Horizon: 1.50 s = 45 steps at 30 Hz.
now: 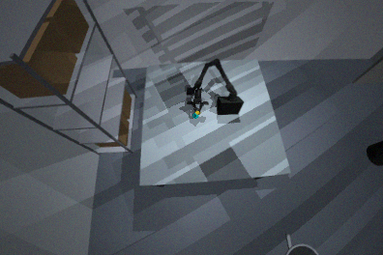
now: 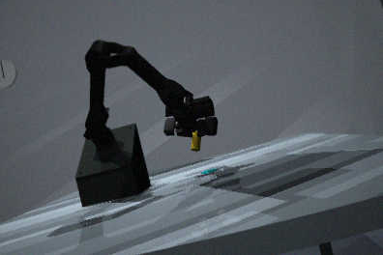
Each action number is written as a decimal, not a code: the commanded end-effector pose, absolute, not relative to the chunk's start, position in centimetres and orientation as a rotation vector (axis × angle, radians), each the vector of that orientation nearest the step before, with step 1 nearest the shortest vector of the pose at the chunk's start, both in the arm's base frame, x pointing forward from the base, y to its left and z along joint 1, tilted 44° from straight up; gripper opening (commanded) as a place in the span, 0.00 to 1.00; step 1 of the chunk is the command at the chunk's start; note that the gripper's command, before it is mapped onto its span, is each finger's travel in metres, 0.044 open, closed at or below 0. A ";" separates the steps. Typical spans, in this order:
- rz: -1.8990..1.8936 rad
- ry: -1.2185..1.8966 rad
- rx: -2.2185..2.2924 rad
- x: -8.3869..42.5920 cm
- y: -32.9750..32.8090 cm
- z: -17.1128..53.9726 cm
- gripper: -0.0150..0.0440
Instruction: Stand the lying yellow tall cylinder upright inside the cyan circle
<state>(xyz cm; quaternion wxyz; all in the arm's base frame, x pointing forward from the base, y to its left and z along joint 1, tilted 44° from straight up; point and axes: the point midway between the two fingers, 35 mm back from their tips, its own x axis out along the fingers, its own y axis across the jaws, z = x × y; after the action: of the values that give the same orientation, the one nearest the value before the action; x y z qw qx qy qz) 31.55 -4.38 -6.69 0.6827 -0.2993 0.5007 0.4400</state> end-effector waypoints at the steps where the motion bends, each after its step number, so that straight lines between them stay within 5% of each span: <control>1: 0.997 1.085 -0.670 31.6 -4.3 -6.5 0.43; 45: 1.001 0.714 -0.662 31.9 -5.2 -4.0 0.43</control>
<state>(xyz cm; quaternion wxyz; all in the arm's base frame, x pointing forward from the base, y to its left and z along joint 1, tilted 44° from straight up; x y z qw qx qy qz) 31.89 -5.21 -4.23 0.7620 -0.3016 0.3426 0.4593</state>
